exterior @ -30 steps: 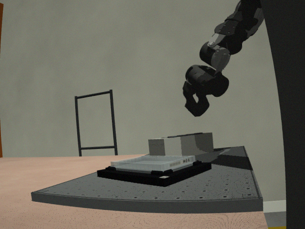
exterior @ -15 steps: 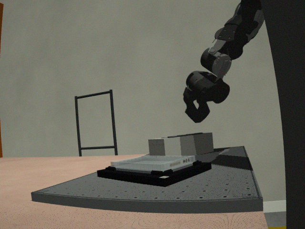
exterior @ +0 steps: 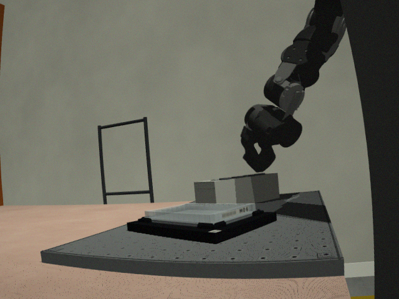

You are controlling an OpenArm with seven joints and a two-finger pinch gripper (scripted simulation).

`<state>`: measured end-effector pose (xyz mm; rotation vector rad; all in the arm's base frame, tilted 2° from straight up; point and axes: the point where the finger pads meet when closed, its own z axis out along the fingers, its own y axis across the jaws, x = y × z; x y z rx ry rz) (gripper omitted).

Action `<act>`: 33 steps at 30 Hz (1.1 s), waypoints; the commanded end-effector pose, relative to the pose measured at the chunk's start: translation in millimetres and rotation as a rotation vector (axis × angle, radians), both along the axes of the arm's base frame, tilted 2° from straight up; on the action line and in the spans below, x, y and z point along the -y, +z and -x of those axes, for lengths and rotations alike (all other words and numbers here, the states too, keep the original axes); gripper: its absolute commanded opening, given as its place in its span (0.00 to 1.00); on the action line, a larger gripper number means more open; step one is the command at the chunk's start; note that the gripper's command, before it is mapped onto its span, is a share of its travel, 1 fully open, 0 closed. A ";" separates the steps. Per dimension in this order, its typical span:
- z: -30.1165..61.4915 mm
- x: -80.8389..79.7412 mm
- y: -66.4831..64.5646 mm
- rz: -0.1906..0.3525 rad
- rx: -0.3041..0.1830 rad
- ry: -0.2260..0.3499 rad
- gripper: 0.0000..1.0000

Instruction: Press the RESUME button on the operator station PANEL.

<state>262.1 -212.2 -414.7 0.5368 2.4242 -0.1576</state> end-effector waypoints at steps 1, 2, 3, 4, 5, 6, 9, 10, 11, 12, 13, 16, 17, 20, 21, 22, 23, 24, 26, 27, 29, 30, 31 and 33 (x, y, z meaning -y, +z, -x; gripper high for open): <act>-2.6 -0.5 1.7 -0.005 0.010 0.001 0.00; -3.1 0.1 3.2 -0.003 0.010 0.000 0.00; -3.5 0.7 4.6 -0.002 0.010 -0.002 0.00; -4.0 1.4 6.1 0.000 0.010 -0.003 0.00; -4.4 2.0 7.6 0.001 0.010 -0.004 0.00; -4.8 2.6 9.0 0.003 0.010 -0.005 0.00; -4.8 2.6 9.0 0.003 0.010 -0.005 0.00; -4.8 2.6 9.0 0.003 0.010 -0.005 0.00; -4.8 2.6 9.0 0.003 0.010 -0.005 0.00; -4.8 2.6 9.0 0.003 0.010 -0.005 0.00; -4.8 2.6 9.0 0.003 0.010 -0.005 0.00; -4.8 2.6 9.0 0.003 0.010 -0.005 0.00; -4.8 2.6 9.0 0.003 0.010 -0.005 0.00; -3.0 2.5 8.7 0.003 0.009 -0.005 0.00; -2.1 2.4 8.5 0.004 0.009 -0.005 0.00; -1.2 2.3 8.3 0.004 0.008 -0.005 0.00; -0.3 2.2 8.2 0.004 0.008 -0.005 0.00; -0.3 2.2 8.2 0.004 0.008 -0.005 0.00; -0.3 2.2 8.2 0.004 0.008 -0.005 0.00; -0.3 2.2 8.2 0.004 0.008 -0.005 0.00; -0.3 2.2 8.2 0.004 0.008 -0.005 0.00; -0.3 2.2 8.2 0.004 0.008 -0.005 0.00; -0.3 2.2 8.2 0.004 0.008 -0.005 0.00; -0.3 2.2 8.2 0.004 0.008 -0.005 0.00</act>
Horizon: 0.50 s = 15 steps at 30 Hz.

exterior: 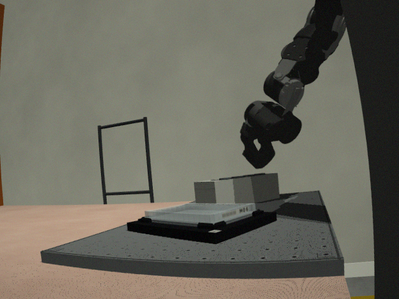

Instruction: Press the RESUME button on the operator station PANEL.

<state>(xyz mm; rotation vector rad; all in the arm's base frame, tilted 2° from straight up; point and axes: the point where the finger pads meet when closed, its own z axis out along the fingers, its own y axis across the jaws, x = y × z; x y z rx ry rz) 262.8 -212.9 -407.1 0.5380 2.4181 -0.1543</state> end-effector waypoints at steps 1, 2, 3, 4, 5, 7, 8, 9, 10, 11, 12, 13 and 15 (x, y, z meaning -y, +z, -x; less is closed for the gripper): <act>0.3 1.5 0.6 0.005 0.001 -0.005 0.00; 0.3 1.5 0.6 0.005 0.001 -0.005 0.00; 0.2 1.0 -0.4 0.004 0.002 -0.003 0.00; 0.1 0.5 -1.4 0.002 0.002 -0.002 0.00; 0.0 -0.1 -2.3 0.000 0.002 -0.001 0.00; -0.2 -1.2 -4.3 -0.003 0.003 0.002 0.00; -0.2 -1.2 -4.3 -0.003 0.003 0.002 0.00; -0.2 -1.2 -4.3 -0.003 0.003 0.002 0.00; -0.2 -1.2 -4.3 -0.003 0.003 0.002 0.00; -0.2 -1.2 -4.3 -0.003 0.003 0.002 0.00; -0.2 -1.2 -4.3 -0.003 0.003 0.002 0.00; -0.2 -1.2 -4.3 -0.003 0.003 0.002 0.00; -0.2 -1.2 -4.3 -0.003 0.003 0.002 0.00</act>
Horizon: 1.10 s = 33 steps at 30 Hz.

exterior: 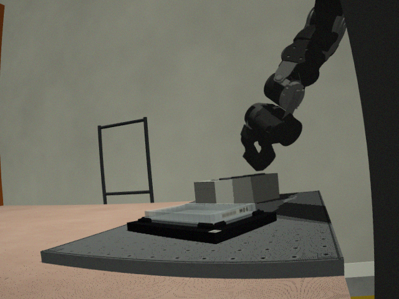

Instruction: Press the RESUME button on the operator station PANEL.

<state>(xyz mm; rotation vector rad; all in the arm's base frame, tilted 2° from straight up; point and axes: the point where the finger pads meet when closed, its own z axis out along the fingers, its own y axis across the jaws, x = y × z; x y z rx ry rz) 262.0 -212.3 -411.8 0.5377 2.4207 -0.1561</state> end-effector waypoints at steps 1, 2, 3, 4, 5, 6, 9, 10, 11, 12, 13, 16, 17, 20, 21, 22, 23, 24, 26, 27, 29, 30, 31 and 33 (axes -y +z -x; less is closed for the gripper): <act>-1.0 -0.6 0.4 -0.004 0.006 0.002 0.00; -1.0 -0.6 0.4 -0.004 0.006 0.002 0.00; -1.0 -0.6 0.4 -0.004 0.006 0.002 0.00; -1.0 -0.6 0.4 -0.004 0.006 0.002 0.00; -0.9 -0.7 -0.5 -0.004 0.006 0.002 0.00; -0.9 -0.7 -1.4 -0.004 0.006 0.002 0.00; -0.7 -0.9 -4.2 -0.004 0.006 0.002 0.00; -0.7 -0.9 -4.2 -0.004 0.006 0.002 0.00; -0.7 -0.9 -4.2 -0.004 0.006 0.002 0.00; -0.7 -0.9 -4.2 -0.004 0.006 0.002 0.00; -0.7 -0.9 -4.2 -0.004 0.006 0.002 0.00; -0.7 -0.9 -4.2 -0.004 0.006 0.002 0.00; -0.7 -0.9 -4.2 -0.004 0.006 0.002 0.00; -0.7 -0.9 -4.2 -0.004 0.006 0.002 0.00; -0.7 -0.9 -4.2 -0.004 0.006 0.002 0.00; -0.8 -0.8 -5.1 -0.004 0.006 0.002 0.00; -0.9 -0.8 -6.0 -0.005 0.006 0.002 0.00; -0.9 -0.7 -6.9 -0.005 0.006 0.002 0.00; -1.1 -0.6 -8.7 -0.005 0.005 0.001 0.00; -1.1 -0.6 -8.7 -0.005 0.005 0.001 0.00; -1.1 -0.6 -8.7 -0.005 0.005 0.001 0.00; -1.1 -0.6 -8.7 -0.005 0.005 0.001 0.00; -1.1 -0.6 -8.7 -0.005 0.005 0.001 0.00; -1.1 -0.6 -8.7 -0.005 0.005 0.001 0.00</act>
